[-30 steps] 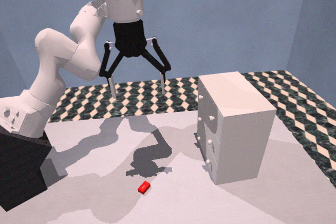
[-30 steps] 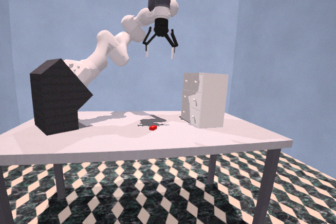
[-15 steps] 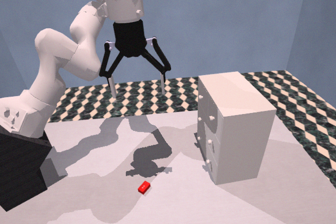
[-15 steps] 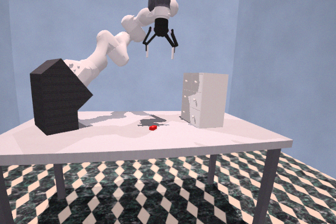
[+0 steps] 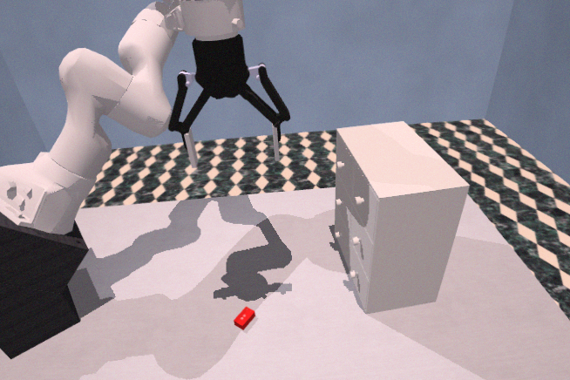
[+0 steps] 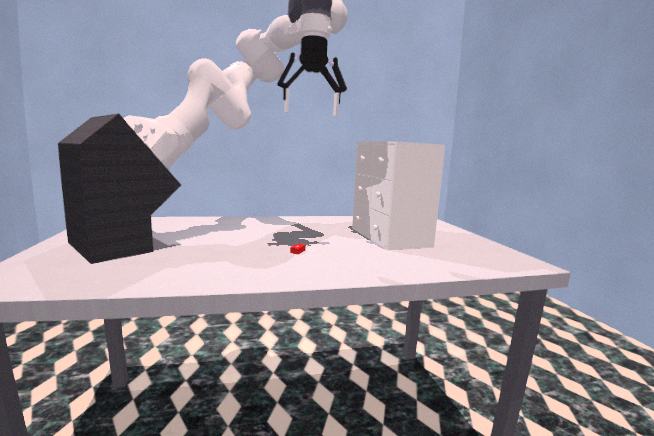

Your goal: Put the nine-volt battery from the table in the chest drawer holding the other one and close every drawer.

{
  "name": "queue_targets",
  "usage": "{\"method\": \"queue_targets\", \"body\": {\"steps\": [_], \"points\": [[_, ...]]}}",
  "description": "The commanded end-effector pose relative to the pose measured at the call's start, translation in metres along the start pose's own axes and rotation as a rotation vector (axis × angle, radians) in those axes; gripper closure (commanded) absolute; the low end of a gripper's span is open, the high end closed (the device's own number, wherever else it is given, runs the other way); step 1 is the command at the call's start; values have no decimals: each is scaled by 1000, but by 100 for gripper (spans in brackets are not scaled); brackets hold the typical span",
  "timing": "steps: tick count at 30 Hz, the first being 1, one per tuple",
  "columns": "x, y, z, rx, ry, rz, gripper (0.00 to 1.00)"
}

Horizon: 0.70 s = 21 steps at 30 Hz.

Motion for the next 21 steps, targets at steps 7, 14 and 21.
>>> {"method": "queue_targets", "body": {"steps": [7,14,21], "points": [[7,0,0,-87,-3,2,0],[19,1,0,-209,-3,2,0],[29,2,0,-325,-3,2,0]]}}
Point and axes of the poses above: the point where the finger pads meet when closed, its own x axis out along the fingers, its own y axis across the jaws, z = x × y, the point moved 10 cm from there along -x, back along the fingers, and after that the axes turned 8 degrees about x, right-handed, at the moved point
